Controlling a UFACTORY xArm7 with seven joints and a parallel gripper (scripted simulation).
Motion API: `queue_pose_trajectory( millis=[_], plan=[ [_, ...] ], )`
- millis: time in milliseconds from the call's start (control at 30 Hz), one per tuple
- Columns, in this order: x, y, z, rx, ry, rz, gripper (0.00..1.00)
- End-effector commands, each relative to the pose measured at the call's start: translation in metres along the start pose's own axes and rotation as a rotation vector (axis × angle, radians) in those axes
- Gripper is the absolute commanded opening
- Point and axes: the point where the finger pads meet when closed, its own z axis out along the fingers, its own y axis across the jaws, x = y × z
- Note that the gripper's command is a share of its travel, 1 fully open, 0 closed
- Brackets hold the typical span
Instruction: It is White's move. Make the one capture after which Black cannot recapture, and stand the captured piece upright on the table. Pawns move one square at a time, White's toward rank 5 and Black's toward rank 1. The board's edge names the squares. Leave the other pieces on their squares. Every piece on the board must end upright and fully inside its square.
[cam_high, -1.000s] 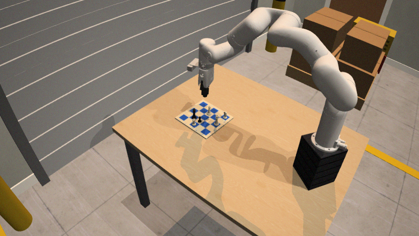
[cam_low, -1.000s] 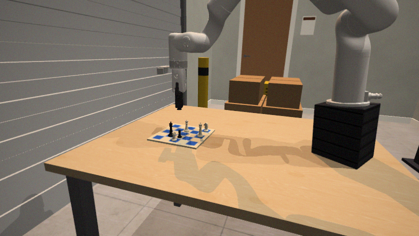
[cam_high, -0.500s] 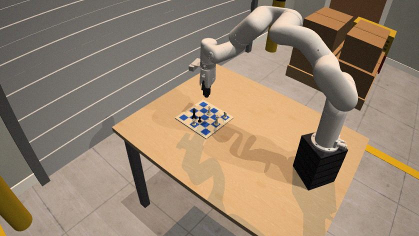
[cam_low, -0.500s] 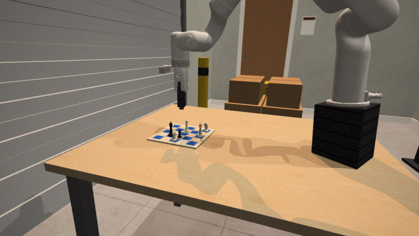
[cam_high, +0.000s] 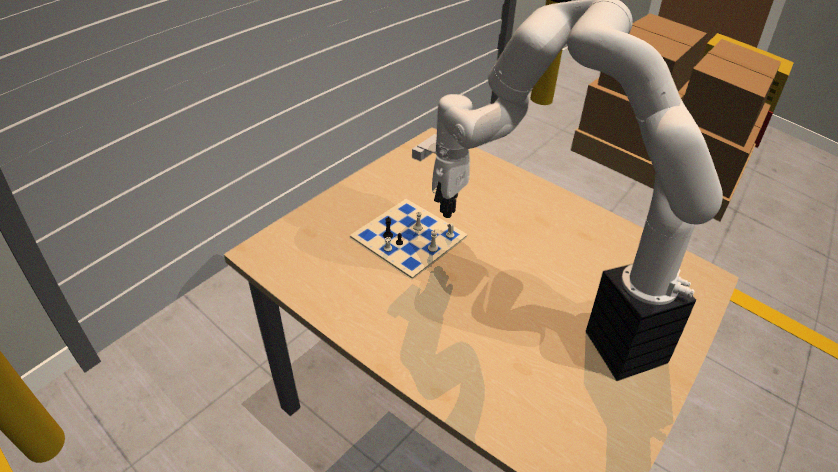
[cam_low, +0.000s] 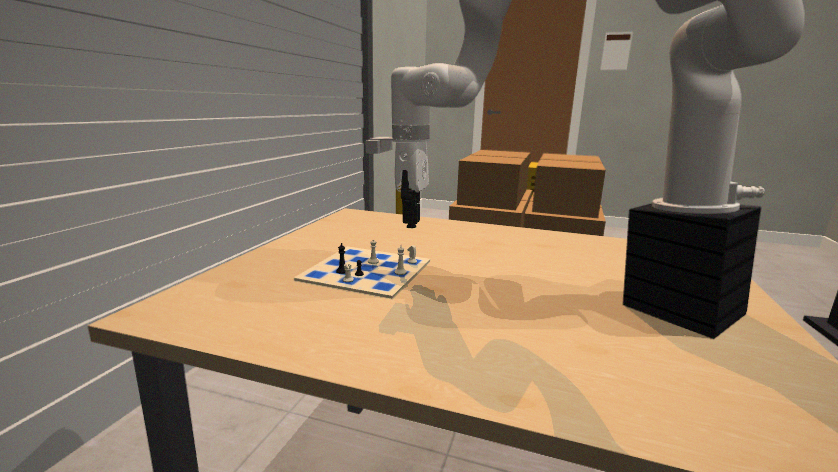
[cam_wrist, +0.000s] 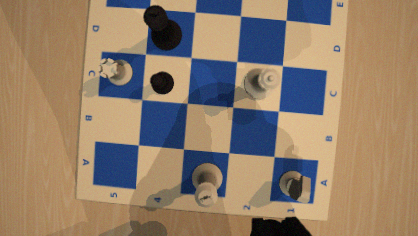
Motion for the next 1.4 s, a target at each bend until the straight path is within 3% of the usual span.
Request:
queue_pose_trajectory(
  millis=[0,700,933,1367],
  plan=[
    [-0.042,-0.003,-0.001,-0.01,0.028,0.056,0.0],
    [-0.049,-0.004,0.004,-0.01,0.03,0.066,0.0],
    [-0.049,-0.004,0.018,-0.009,0.03,0.067,0.0],
    [-0.047,-0.004,0.078,-0.009,0.03,0.067,0.0]
  ],
)
